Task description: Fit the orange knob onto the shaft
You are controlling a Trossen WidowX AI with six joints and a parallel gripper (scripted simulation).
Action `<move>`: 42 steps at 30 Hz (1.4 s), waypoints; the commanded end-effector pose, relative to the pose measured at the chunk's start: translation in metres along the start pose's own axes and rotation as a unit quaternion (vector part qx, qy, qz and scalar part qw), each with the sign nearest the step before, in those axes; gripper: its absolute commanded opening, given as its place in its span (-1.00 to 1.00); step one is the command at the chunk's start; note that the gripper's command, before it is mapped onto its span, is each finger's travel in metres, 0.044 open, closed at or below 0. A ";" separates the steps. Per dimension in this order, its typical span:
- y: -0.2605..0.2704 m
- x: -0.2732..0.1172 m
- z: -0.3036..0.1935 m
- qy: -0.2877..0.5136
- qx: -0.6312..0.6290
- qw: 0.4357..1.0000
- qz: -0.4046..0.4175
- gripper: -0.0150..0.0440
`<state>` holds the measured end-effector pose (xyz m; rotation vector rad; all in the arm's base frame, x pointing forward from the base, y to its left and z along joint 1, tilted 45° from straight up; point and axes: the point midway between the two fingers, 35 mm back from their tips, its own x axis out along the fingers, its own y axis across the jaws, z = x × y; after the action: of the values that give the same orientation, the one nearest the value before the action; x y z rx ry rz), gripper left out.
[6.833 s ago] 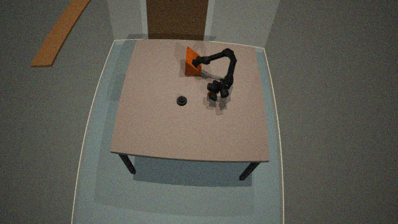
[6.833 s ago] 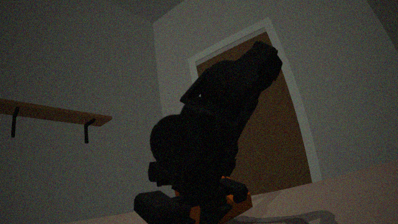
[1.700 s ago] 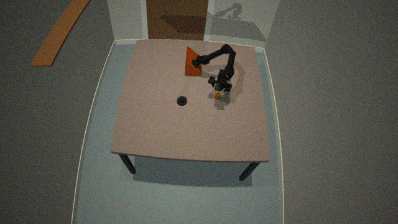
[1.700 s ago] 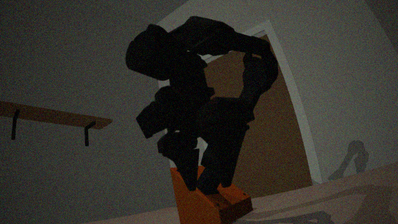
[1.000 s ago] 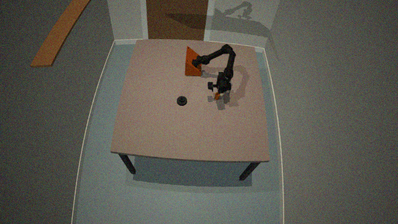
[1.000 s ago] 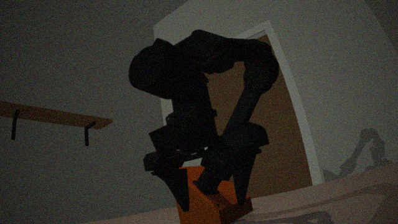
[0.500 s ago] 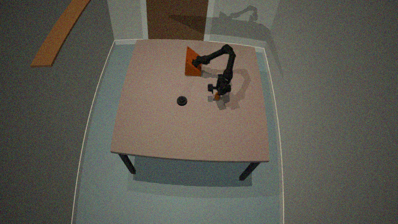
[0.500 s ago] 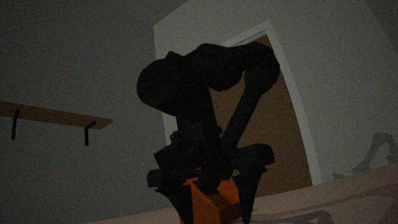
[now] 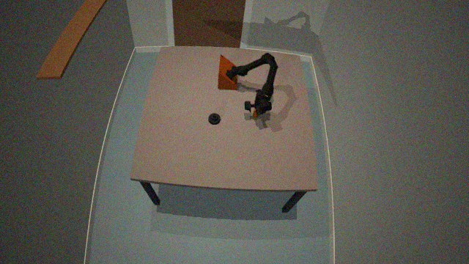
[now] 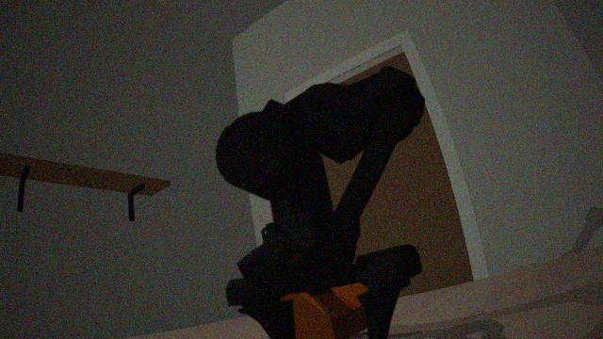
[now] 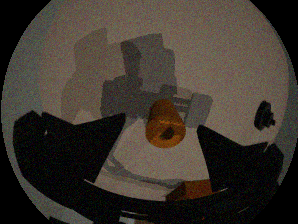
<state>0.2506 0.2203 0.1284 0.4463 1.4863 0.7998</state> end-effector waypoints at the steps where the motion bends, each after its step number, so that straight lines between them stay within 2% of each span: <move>1: -0.002 0.008 0.000 0.002 0.005 1.000 -0.003 1.00; 19: -0.001 0.034 -0.002 0.002 0.005 1.000 0.000 1.00; 29: -0.001 0.034 -0.002 0.002 0.005 1.000 0.000 0.11; 35: -0.001 0.034 -0.002 0.002 0.005 1.000 0.000 -0.03; 40: -0.004 0.019 0.000 0.002 0.005 1.000 -0.004 -0.47; 42: -0.007 0.006 0.002 0.002 0.005 1.000 -0.007 -0.49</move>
<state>0.2451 0.2329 0.1073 0.4391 1.5160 0.7847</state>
